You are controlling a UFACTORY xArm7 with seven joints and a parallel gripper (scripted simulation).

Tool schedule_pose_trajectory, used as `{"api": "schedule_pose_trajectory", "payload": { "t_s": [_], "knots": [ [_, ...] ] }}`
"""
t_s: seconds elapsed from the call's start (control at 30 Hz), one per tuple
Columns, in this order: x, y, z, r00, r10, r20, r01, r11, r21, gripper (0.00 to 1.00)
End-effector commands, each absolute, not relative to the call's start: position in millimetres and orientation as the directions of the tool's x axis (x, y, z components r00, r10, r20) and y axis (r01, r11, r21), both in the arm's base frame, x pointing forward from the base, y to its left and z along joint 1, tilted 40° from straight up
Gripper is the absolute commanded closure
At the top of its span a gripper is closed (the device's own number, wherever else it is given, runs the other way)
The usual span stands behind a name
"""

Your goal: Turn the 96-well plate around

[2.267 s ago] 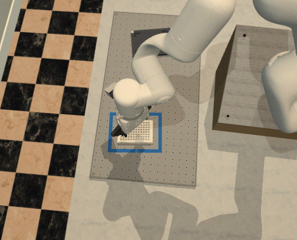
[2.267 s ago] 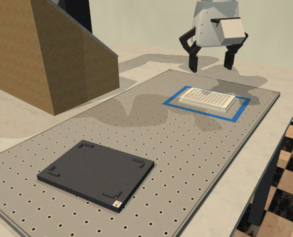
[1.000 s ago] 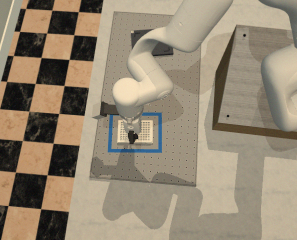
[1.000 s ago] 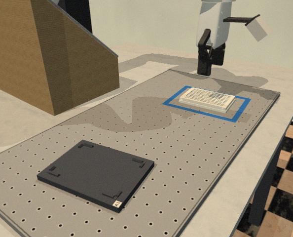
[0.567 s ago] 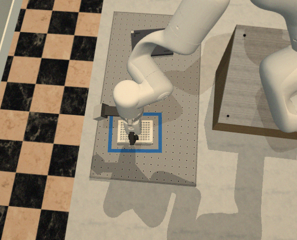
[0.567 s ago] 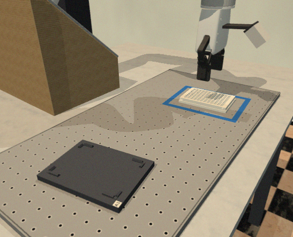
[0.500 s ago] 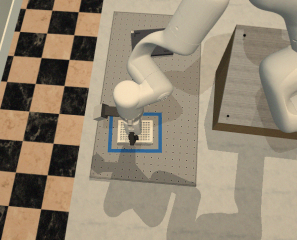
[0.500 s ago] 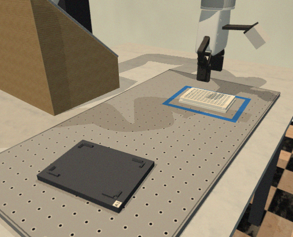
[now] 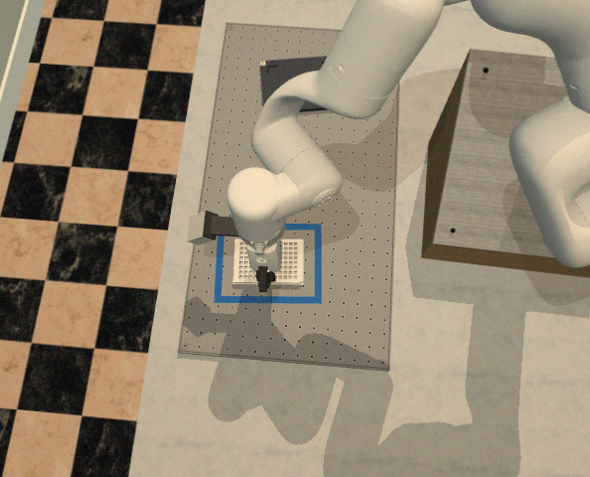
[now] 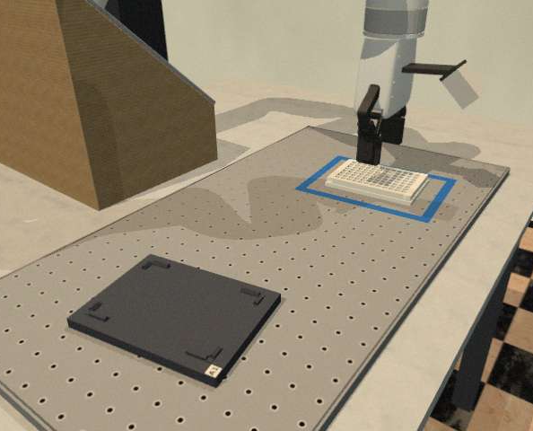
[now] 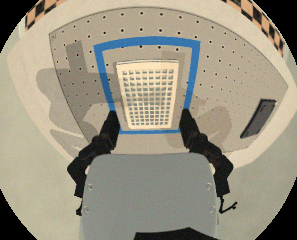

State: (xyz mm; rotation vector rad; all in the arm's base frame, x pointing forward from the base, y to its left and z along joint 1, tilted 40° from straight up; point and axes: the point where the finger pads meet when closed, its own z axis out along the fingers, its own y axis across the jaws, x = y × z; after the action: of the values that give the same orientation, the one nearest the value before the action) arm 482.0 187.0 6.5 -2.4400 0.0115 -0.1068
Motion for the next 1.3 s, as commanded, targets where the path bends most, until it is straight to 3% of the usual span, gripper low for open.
{"api": "schedule_pose_trajectory", "payload": {
  "t_s": [0.0, 1.27],
  "knots": [
    [484, 189, 4, 0.996, -0.04, 0.077, 0.019, -0.766, -0.643, 0.0],
    [486, 205, -15, 0.996, -0.039, 0.077, 0.02, -0.766, -0.643, 0.0]
  ]
}}
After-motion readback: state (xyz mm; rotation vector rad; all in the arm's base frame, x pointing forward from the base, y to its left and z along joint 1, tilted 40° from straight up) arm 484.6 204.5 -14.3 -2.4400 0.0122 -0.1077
